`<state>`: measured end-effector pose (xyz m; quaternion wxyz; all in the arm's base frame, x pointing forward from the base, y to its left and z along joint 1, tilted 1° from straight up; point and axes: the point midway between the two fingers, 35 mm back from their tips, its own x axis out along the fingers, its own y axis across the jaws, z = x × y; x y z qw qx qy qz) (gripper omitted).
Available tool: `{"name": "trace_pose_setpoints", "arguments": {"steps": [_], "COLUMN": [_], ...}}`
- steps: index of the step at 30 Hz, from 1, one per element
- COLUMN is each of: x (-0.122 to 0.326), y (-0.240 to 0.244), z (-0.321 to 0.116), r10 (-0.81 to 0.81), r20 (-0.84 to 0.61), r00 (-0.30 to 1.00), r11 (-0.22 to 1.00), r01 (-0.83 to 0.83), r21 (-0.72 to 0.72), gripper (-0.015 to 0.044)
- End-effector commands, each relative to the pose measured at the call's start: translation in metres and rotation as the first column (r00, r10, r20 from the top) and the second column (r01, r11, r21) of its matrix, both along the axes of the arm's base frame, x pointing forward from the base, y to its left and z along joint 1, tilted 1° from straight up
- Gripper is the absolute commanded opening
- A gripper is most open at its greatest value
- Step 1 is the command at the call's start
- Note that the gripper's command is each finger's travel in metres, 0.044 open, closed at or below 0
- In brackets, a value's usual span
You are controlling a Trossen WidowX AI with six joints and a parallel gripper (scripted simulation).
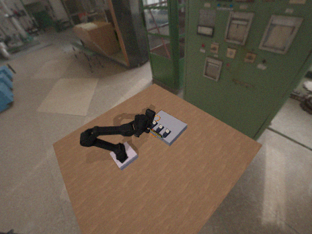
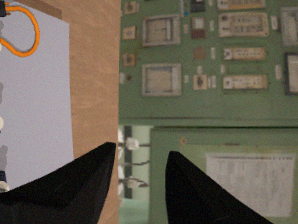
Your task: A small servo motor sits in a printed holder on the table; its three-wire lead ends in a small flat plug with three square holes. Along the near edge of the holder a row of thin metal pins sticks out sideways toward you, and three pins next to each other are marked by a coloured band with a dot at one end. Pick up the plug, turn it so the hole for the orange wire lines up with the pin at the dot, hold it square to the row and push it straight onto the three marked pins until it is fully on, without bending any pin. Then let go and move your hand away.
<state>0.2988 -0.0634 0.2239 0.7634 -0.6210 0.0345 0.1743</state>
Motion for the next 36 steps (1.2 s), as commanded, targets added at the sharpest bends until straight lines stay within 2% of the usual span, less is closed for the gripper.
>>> {"name": "trace_pose_setpoints", "arguments": {"steps": [1,19,36], "x": [0.004,0.017,0.02], "y": [0.004,0.024,0.045], "z": [0.009,0.04,0.074], "r10": [-0.05,-0.209,-0.297], "r20": [0.0,-0.028,-0.062], "r00": [0.999,0.978,0.953], "r11": [0.995,0.87,0.576], "r01": [0.05,0.199,0.231], "r21": [0.081,0.451,0.784], "gripper": [0.0115,0.0115,0.0115]}}
